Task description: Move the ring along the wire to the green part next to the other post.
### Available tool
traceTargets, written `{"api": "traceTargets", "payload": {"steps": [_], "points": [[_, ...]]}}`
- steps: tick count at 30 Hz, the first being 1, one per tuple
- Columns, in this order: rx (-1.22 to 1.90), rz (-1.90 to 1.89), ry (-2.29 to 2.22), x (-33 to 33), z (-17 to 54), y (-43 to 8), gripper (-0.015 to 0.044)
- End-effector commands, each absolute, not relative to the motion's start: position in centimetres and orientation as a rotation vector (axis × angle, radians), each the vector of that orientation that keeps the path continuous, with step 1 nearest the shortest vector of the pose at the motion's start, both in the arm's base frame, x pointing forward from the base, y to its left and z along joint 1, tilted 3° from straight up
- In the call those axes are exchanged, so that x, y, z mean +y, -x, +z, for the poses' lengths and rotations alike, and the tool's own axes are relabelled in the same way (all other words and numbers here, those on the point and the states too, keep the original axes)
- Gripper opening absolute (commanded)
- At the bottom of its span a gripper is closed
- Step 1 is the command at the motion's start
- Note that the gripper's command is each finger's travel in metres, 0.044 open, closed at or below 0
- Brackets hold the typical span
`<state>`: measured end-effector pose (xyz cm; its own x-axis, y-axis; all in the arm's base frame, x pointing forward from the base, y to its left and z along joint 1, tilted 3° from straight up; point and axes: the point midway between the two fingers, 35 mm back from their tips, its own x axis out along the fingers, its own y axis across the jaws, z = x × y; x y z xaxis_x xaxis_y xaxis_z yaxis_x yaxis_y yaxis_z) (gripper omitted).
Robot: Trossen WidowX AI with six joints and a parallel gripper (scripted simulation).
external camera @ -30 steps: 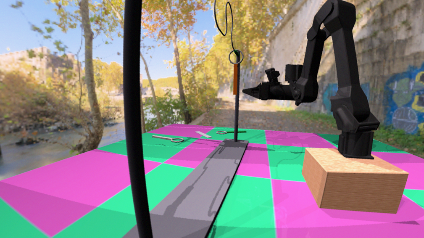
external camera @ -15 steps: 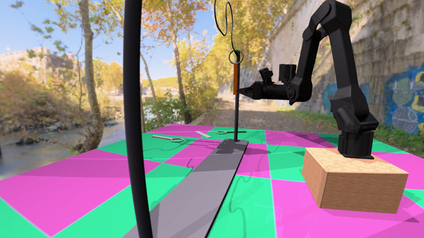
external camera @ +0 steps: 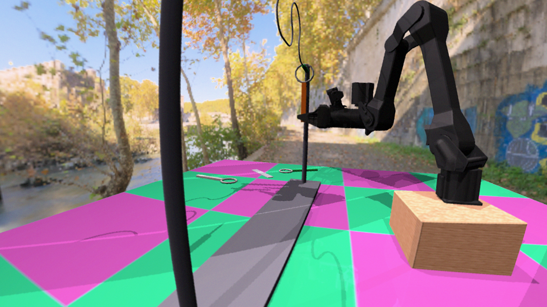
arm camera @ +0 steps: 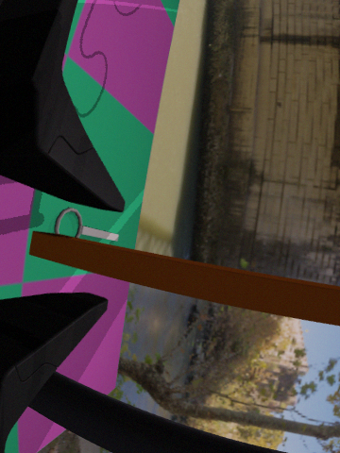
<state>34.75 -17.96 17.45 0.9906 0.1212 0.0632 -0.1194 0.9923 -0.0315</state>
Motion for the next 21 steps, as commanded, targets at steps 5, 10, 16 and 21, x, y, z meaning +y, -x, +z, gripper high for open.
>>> {"api": "traceTargets", "payload": {"steps": [5, 10, 16, 21], "points": [[-0.064, 0.118, 0.031, -17.83, 17.44, -36.05, 0.0160], [-0.064, 0.118, 0.031, -17.82, 17.44, -36.08, 0.0160], [-0.064, 0.118, 0.031, -17.82, 17.44, -36.08, 0.0160], [-0.064, 0.118, 0.031, -17.82, 17.44, -36.08, 0.0160]]}}
